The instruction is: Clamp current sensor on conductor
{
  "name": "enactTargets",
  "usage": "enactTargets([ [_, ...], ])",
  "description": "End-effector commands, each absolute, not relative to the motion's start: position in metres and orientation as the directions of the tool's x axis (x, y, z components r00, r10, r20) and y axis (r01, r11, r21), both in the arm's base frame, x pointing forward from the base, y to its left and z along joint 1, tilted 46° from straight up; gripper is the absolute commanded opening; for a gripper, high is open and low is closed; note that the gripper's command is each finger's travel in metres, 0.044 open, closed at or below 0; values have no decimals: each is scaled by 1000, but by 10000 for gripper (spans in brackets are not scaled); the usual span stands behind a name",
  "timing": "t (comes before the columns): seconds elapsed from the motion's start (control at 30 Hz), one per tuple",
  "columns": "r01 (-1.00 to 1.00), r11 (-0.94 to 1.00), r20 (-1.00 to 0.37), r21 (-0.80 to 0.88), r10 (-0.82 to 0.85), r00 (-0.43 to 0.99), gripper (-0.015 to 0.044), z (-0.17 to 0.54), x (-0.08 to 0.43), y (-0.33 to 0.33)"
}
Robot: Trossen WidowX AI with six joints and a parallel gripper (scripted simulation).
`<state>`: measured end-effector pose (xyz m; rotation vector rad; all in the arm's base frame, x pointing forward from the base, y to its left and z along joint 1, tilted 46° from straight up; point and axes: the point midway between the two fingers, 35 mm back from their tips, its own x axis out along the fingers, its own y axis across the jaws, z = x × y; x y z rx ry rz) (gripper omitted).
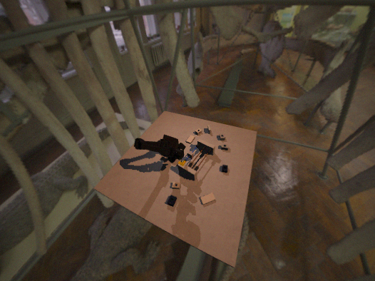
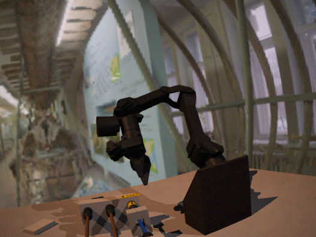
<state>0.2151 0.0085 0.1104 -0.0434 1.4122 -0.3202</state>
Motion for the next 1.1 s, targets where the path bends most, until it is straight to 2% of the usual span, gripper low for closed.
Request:
enactTargets([
  [0.0, -412, 890, -950, -196, -68, 306, 440, 123, 190, -7],
  [0.3, -713, 606, -897, -354, -3, 443, 440, 130, 178, -12],
  [0.53, -810, 314, -850, -495, 20, 527, 440, 134, 172, -14],
  [0.77, -811, 306, -848, -499, 20, 529, 440, 134, 172, -14],
  [0.8, -758, 531, -896, -379, -4, 444, 440, 132, 178, -13],
  [1.07, -758, 531, -896, -379, -4, 444, 440, 132, 178, -13],
])
